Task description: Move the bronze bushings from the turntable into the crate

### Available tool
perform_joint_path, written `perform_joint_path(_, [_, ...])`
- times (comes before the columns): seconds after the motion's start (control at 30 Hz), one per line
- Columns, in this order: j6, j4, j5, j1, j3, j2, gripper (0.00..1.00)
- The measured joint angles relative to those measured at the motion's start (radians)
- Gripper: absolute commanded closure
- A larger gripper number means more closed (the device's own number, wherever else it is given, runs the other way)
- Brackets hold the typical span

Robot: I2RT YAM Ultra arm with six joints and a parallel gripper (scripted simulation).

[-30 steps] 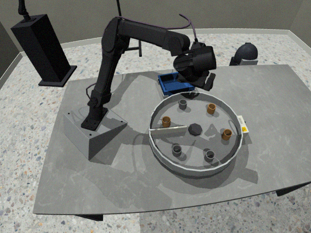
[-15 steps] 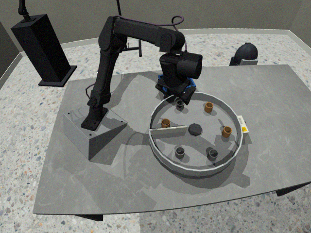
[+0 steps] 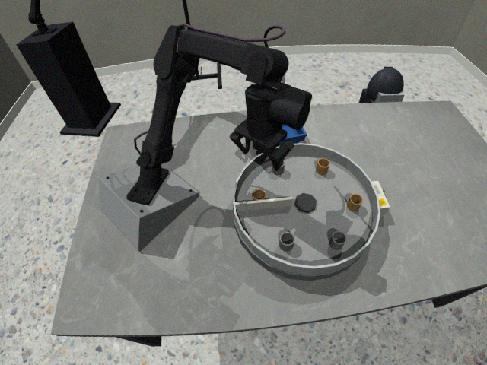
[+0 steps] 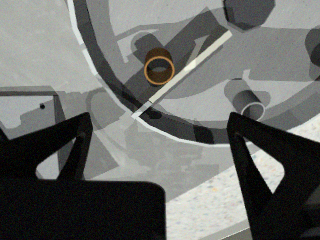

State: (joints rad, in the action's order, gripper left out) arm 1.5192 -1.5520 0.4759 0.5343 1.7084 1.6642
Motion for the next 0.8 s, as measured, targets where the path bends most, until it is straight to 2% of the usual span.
perform_joint_path(0.33, [0.001,-0.002,0.0,0.0,0.0,0.0,0.0])
perform_joint_path(0.37, [0.001,-0.002,0.0,0.0,0.0,0.0,0.89])
perform_joint_path(0.8, [0.001,-0.002,0.0,0.0,0.0,0.0,0.89])
